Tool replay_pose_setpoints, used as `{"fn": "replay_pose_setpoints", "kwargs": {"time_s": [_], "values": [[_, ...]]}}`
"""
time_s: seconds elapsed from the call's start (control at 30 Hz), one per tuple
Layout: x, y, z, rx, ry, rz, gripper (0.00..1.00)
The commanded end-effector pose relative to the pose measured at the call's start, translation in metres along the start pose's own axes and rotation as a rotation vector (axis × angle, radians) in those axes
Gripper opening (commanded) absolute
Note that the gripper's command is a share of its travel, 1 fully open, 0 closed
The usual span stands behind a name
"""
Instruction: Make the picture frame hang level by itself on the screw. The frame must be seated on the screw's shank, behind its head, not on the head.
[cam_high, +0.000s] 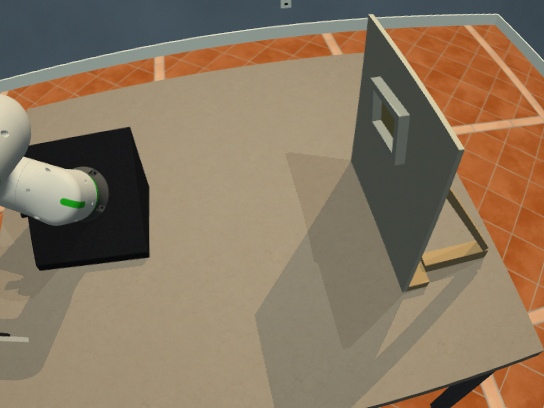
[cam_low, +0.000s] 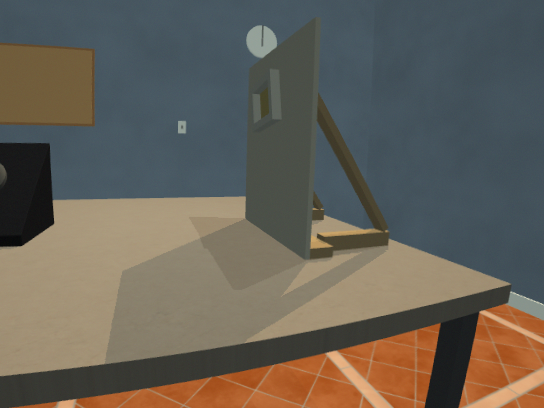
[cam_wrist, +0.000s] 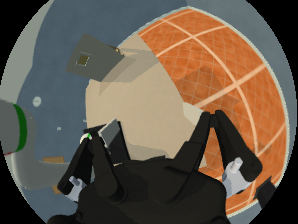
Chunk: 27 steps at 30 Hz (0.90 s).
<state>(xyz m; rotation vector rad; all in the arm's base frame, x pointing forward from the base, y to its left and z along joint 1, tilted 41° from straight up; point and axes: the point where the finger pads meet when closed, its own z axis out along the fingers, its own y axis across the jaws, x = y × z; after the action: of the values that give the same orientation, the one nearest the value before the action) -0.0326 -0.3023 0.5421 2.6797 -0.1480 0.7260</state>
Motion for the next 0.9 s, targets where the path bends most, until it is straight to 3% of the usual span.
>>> {"fn": "replay_pose_setpoints", "kwargs": {"time_s": [0.0,0.4,0.47,0.87], "values": [[0.006,0.003,0.007,0.006,0.02,-0.016,1.0],[0.072,0.017,0.068,0.063,0.221,-0.153,1.0],[0.072,0.017,0.068,0.063,0.221,-0.153,1.0],[0.202,0.0,0.149,0.16,0.581,-0.302,1.0]]}}
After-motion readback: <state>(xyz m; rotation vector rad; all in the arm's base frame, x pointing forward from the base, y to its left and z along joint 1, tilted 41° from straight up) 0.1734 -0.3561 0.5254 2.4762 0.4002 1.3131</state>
